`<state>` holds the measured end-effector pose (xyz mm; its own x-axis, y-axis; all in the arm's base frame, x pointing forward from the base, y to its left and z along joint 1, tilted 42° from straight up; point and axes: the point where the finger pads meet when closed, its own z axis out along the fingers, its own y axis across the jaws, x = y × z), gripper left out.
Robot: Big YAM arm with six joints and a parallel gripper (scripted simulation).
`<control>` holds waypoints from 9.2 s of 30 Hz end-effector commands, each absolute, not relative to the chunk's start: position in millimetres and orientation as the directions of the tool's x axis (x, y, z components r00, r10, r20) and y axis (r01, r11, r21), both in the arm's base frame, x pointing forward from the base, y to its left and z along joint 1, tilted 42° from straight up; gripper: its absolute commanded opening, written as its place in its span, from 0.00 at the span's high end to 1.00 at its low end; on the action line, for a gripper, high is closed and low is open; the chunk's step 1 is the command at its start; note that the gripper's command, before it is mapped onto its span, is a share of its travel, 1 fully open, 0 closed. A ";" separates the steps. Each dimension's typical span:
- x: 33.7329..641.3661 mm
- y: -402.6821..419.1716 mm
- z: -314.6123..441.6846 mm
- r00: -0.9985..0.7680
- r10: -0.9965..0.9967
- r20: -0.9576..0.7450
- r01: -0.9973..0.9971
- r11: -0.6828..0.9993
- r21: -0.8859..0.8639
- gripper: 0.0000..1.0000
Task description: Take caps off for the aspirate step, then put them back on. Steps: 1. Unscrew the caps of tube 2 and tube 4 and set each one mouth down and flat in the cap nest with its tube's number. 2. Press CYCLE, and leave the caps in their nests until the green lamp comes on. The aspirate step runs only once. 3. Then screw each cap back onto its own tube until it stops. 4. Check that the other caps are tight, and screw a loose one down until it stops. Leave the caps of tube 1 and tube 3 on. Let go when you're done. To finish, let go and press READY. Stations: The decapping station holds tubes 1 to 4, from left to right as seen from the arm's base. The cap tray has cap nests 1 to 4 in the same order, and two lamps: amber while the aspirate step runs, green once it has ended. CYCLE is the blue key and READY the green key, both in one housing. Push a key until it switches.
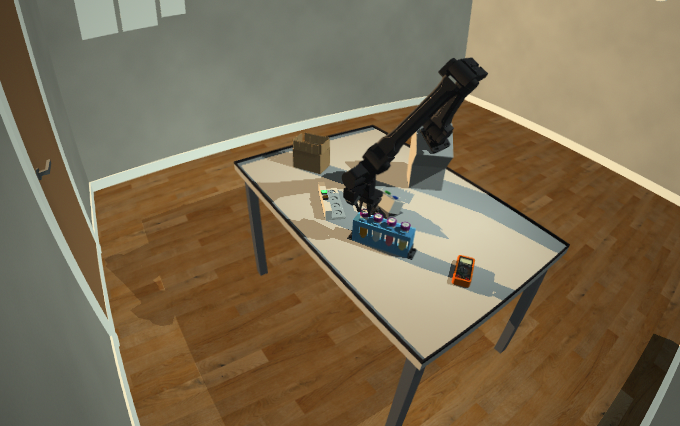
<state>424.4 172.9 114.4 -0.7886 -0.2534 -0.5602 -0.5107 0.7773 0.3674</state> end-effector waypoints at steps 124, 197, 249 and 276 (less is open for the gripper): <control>433.5 179.5 128.9 -0.745 -0.293 -0.599 -0.564 0.757 0.331 1.00; 432.6 179.2 133.8 -0.157 -0.728 -0.668 -0.920 0.354 -0.169 0.51; 433.1 178.6 135.9 0.378 -0.804 -0.460 -0.851 -0.106 -0.514 1.00; 431.2 180.7 133.0 -0.582 -0.462 -0.670 -0.727 0.665 0.173 1.00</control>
